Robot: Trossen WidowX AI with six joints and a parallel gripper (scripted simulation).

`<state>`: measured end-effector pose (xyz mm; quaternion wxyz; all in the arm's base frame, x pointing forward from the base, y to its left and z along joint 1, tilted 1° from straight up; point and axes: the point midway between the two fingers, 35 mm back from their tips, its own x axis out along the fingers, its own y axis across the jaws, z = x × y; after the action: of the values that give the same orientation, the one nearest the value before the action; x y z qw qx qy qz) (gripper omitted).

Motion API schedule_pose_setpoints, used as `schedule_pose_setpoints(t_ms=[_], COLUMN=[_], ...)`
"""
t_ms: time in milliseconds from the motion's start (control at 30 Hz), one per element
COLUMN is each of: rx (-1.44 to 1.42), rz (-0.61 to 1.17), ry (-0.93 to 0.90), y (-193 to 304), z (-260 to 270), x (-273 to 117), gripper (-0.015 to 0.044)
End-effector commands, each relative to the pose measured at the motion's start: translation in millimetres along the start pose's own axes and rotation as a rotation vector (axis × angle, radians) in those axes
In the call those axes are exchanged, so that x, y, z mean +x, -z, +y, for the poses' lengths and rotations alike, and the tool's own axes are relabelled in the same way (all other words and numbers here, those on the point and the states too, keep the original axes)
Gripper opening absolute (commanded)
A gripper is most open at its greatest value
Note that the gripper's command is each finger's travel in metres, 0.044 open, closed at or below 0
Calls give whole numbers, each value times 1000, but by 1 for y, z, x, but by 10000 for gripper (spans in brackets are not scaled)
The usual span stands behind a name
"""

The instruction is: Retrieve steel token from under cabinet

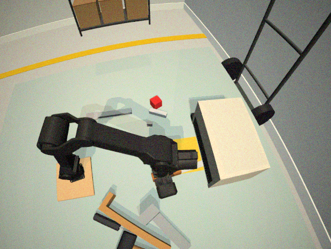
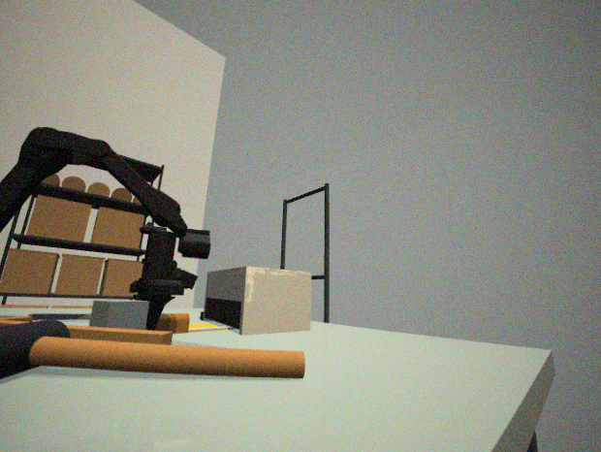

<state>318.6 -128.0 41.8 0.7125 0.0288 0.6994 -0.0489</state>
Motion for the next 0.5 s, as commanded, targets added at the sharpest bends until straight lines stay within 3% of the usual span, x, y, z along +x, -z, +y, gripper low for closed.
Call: schedule_pose_setpoints(t_ms=[0,467], rx=[-6,-6], rz=[0,1], ry=[-3,-3], y=[5,20], z=[0,0], x=[1,1], gripper=[0,0])
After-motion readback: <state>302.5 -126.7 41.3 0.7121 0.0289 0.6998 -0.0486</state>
